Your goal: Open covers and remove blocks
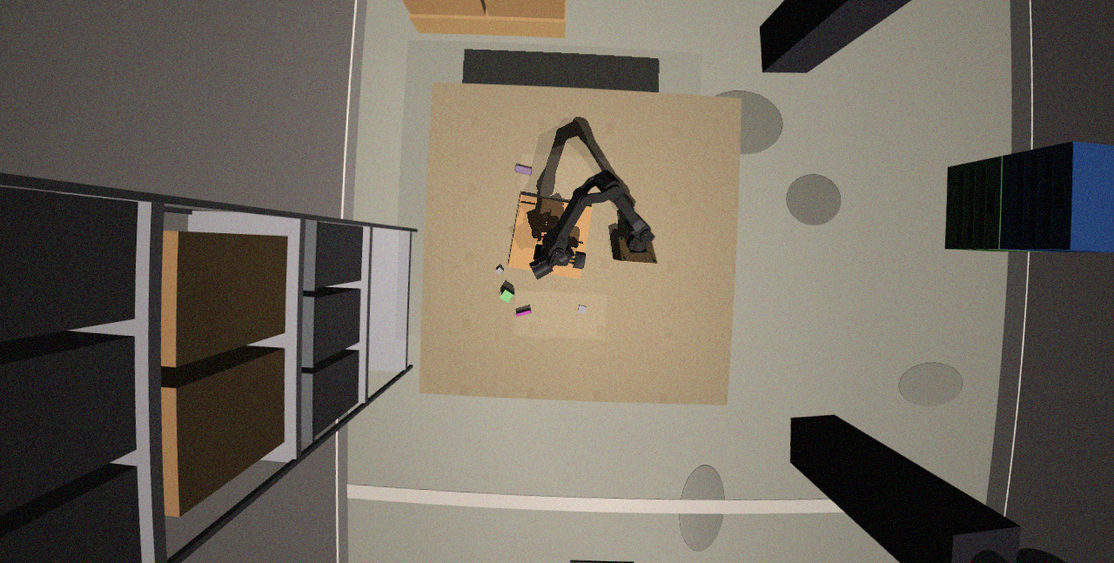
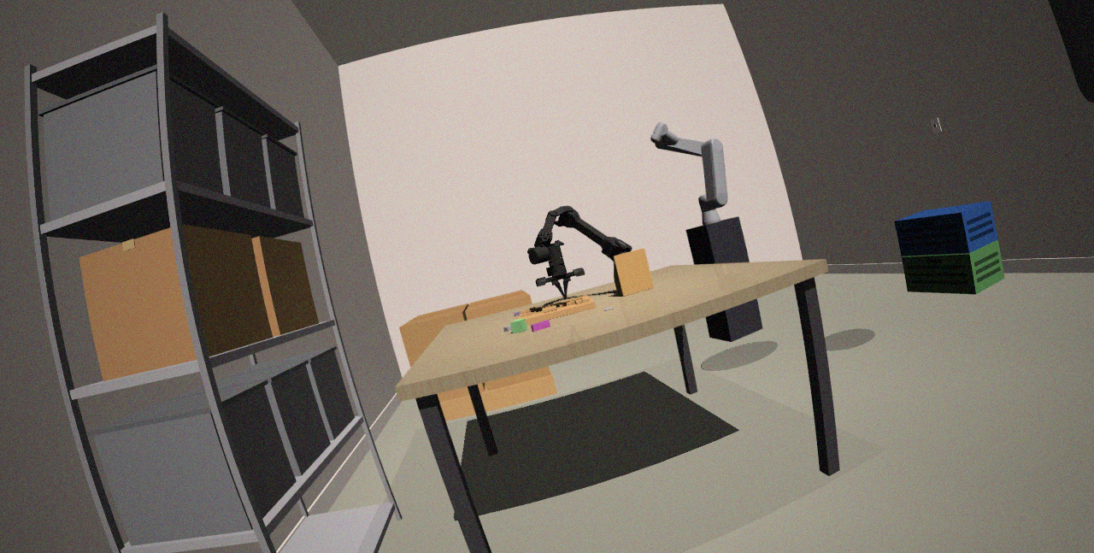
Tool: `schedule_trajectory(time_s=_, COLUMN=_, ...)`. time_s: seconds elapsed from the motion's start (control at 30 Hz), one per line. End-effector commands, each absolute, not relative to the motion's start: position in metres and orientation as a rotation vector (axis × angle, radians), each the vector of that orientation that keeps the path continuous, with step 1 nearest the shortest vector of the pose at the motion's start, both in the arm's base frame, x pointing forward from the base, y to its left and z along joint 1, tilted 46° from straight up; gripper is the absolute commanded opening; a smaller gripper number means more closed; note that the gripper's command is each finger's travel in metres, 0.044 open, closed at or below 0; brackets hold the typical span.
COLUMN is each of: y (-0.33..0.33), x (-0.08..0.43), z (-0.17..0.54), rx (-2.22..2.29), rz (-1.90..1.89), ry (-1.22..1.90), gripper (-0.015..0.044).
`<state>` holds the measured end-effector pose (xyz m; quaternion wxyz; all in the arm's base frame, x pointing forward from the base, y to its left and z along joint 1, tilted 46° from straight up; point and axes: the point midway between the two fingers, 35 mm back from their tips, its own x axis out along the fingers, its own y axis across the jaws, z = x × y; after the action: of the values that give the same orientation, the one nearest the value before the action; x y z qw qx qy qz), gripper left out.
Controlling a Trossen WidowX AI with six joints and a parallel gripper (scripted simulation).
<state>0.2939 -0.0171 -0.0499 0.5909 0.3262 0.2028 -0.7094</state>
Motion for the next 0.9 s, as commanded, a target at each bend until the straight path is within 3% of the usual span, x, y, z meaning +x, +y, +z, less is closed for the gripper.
schedule_trajectory(time_s=0.0, y=-0.021, x=0.293, z=-0.053, rx=0.751, rz=-1.651, ry=0.474, gripper=0.0)
schedule_trajectory(time_s=0.87, y=-0.038, x=0.289, z=-0.067, rx=0.749, rz=-1.652, ry=0.472, gripper=0.0)
